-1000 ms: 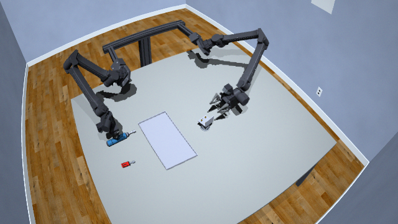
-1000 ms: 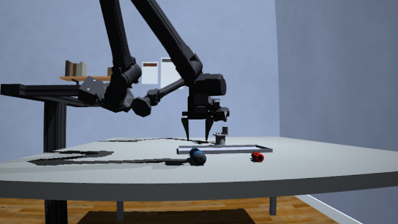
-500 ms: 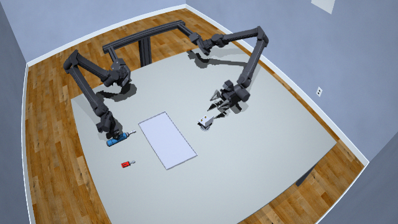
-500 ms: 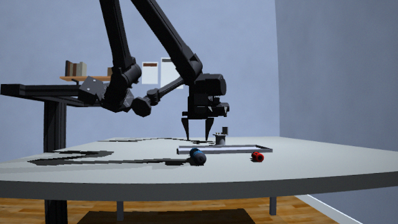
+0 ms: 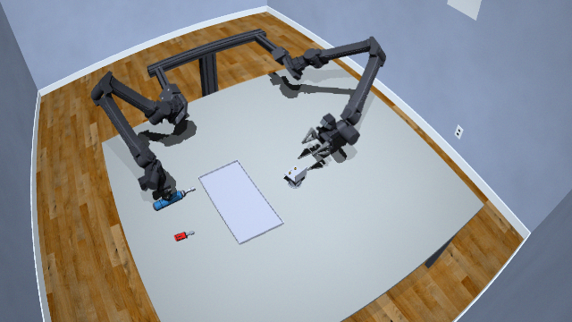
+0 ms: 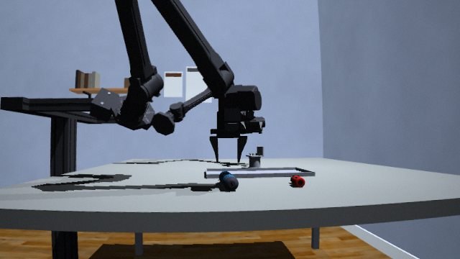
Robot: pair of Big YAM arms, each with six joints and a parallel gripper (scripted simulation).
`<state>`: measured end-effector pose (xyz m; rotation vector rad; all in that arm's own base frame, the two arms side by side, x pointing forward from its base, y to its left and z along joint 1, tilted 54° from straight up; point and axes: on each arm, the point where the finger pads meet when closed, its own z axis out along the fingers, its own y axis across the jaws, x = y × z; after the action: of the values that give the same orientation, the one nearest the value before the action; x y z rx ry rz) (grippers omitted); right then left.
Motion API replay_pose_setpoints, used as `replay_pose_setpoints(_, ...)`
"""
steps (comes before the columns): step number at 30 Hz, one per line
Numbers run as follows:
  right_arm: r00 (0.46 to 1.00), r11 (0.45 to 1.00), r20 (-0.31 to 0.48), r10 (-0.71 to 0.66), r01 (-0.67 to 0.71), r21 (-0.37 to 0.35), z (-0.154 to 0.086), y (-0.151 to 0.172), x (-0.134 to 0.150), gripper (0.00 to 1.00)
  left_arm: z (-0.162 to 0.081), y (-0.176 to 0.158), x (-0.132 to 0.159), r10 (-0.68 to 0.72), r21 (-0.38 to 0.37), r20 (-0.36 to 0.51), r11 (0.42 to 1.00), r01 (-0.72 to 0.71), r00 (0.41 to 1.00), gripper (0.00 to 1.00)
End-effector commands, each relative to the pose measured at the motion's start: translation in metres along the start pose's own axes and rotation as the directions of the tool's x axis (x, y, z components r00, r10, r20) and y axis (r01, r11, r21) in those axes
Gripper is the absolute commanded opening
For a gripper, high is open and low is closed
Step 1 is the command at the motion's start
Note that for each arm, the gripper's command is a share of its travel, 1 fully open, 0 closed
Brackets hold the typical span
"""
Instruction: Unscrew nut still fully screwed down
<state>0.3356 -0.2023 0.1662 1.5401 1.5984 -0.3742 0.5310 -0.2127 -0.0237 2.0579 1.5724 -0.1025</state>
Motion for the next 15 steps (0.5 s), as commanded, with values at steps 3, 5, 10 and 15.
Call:
replay_pose_setpoints(3, 1.0, 1.0, 0.005, 0.007, -0.007, -0.009, -0.004, 0.004, -0.004, 0.65, -0.022, 0.004, 0.014, -0.053, -0.024, -0.021, 0.998, 0.052, 0.998, 0.86)
replay_pose_setpoints(5, 1.0, 1.0, 0.005, 0.007, -0.007, -0.009, -0.004, 0.004, -0.004, 0.65, -0.046, 0.008, 0.031, -0.104, -0.058, -0.042, 0.993, 0.101, 0.994, 0.86)
replay_pose_setpoints(10, 1.0, 1.0, 0.005, 0.007, -0.007, -0.009, -0.004, 0.004, -0.004, 0.65, -0.103, 0.031, 0.068, -0.223, -0.169, -0.084, 0.964, 0.206, 0.971, 0.86)
replay_pose_setpoints(15, 1.0, 1.0, 0.005, 0.007, -0.007, -0.009, -0.004, 0.004, -0.004, 0.65, -0.157, 0.041, 0.104, -0.325, -0.242, -0.109, 0.925, 0.292, 0.939, 0.86)
